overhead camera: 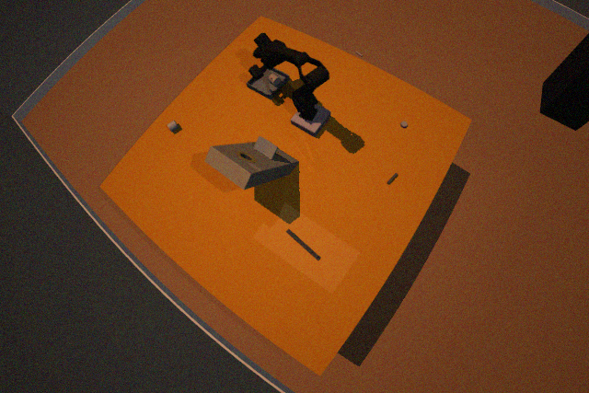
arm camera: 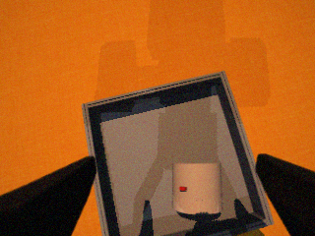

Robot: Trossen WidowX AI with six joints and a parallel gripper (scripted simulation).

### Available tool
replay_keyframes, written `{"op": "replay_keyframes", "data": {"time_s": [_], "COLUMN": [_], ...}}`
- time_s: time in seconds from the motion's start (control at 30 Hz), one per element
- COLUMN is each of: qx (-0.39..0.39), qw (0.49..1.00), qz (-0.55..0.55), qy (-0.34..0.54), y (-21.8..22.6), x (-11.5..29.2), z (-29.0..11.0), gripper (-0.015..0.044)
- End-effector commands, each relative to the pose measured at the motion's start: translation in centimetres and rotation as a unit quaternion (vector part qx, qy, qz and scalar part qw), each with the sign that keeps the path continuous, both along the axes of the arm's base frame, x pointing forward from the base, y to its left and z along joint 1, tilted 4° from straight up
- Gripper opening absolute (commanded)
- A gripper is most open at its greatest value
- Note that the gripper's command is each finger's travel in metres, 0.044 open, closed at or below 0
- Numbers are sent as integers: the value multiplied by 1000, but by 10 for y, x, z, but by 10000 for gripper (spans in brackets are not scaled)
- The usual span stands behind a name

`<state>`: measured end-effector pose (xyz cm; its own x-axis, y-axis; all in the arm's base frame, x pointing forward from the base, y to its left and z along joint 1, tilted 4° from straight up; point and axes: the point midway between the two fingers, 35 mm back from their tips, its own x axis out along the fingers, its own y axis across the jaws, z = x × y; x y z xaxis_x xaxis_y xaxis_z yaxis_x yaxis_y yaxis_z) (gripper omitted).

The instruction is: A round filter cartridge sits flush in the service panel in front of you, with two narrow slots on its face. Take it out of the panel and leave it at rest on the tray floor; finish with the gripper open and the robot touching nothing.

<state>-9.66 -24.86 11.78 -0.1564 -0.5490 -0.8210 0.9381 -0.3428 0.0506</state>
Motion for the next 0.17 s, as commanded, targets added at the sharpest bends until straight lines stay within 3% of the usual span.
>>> {"op": "replay_keyframes", "data": {"time_s": [0.0,0.13], "qx": [0,0], "qw": [1000,1000], "qz": [0,0], "qy": [0,0], "y": [0,0], "x": [0,0], "z": [0,0], "gripper": [440,440]}}
